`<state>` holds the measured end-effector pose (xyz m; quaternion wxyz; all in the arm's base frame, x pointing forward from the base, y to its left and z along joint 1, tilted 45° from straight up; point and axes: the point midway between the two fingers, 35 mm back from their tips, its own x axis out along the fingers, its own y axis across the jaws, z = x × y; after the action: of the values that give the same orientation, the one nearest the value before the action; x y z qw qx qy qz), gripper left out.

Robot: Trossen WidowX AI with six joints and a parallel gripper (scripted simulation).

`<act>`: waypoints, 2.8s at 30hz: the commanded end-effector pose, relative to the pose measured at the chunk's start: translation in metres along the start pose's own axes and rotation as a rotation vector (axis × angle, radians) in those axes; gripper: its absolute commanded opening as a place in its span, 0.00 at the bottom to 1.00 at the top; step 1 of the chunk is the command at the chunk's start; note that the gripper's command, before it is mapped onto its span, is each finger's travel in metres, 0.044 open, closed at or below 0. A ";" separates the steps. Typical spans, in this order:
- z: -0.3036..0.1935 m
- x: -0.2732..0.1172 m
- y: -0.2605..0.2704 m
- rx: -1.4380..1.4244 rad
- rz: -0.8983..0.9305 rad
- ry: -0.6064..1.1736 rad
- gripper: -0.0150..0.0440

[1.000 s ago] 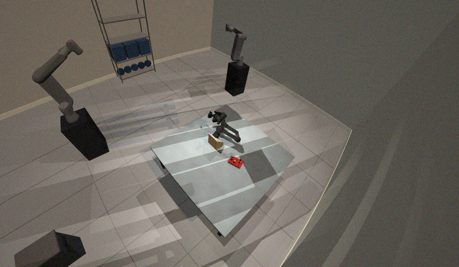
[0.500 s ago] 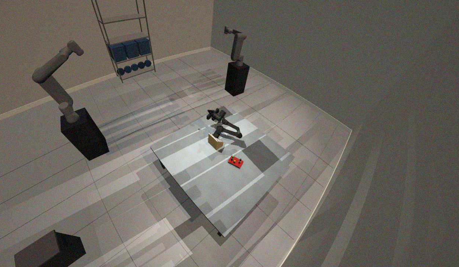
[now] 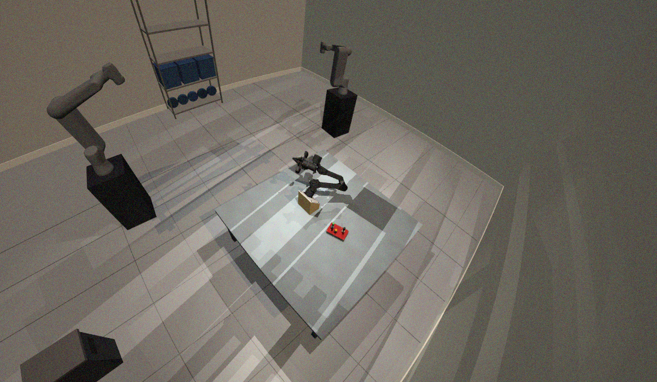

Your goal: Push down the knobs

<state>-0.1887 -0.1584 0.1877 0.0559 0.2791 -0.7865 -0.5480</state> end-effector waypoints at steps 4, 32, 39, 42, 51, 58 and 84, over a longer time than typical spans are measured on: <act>-0.028 0.002 -0.020 -0.169 -0.130 0.100 0.25; -0.128 -0.042 -0.111 -0.876 -0.510 0.637 0.25; -0.147 -0.064 -0.134 -1.047 -0.571 0.798 0.25; -0.154 -0.074 -0.144 -1.119 -0.593 0.871 0.25; -0.167 -0.107 -0.173 -1.298 -0.655 1.066 0.25; -0.170 -0.134 -0.195 -1.431 -0.701 1.206 0.25; -0.165 -0.252 -0.254 -1.881 -0.738 1.884 0.25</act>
<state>0.1706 -0.2392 0.0829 0.5689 0.5940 0.2999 -0.4833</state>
